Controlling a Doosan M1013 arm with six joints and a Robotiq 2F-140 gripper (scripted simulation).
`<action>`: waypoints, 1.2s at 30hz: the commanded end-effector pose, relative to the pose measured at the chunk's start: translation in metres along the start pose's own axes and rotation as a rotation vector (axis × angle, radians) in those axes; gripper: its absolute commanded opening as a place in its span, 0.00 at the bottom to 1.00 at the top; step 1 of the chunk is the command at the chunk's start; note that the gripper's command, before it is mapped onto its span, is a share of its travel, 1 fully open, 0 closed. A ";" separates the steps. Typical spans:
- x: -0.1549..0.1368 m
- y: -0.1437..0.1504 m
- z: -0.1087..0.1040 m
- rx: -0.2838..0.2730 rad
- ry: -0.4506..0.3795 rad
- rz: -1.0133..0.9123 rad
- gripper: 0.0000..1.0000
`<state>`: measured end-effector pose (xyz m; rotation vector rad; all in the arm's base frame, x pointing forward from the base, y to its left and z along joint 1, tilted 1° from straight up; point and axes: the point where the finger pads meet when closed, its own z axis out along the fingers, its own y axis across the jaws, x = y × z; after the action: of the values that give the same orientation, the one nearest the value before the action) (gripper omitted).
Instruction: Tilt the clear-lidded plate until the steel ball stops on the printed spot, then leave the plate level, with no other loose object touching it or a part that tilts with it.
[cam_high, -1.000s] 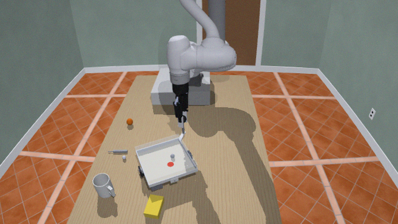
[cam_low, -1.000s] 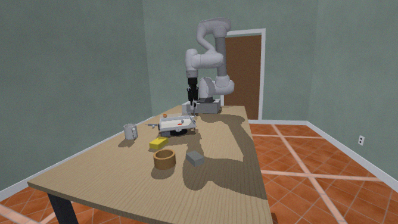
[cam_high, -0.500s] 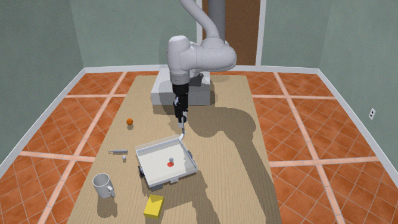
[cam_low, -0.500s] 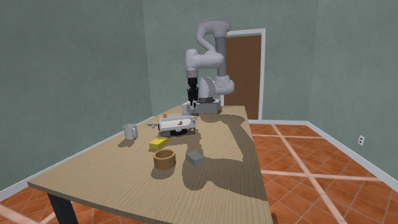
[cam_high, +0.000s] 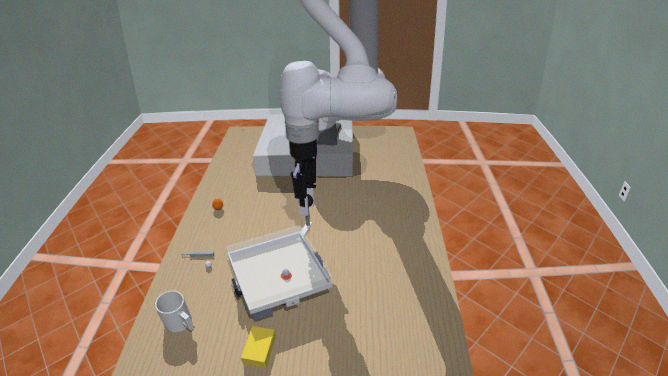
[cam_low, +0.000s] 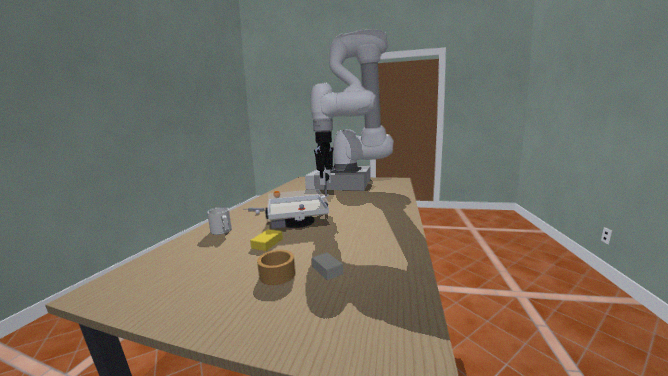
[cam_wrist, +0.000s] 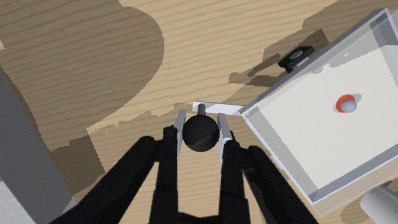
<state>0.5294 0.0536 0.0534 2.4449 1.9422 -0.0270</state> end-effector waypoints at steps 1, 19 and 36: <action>0.000 0.000 0.000 0.000 0.000 0.000 0.00; 0.000 0.000 0.000 0.000 0.000 0.000 0.00; 0.000 0.000 0.000 0.000 0.000 0.000 0.00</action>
<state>0.5294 0.0535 0.0535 2.4449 1.9423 -0.0270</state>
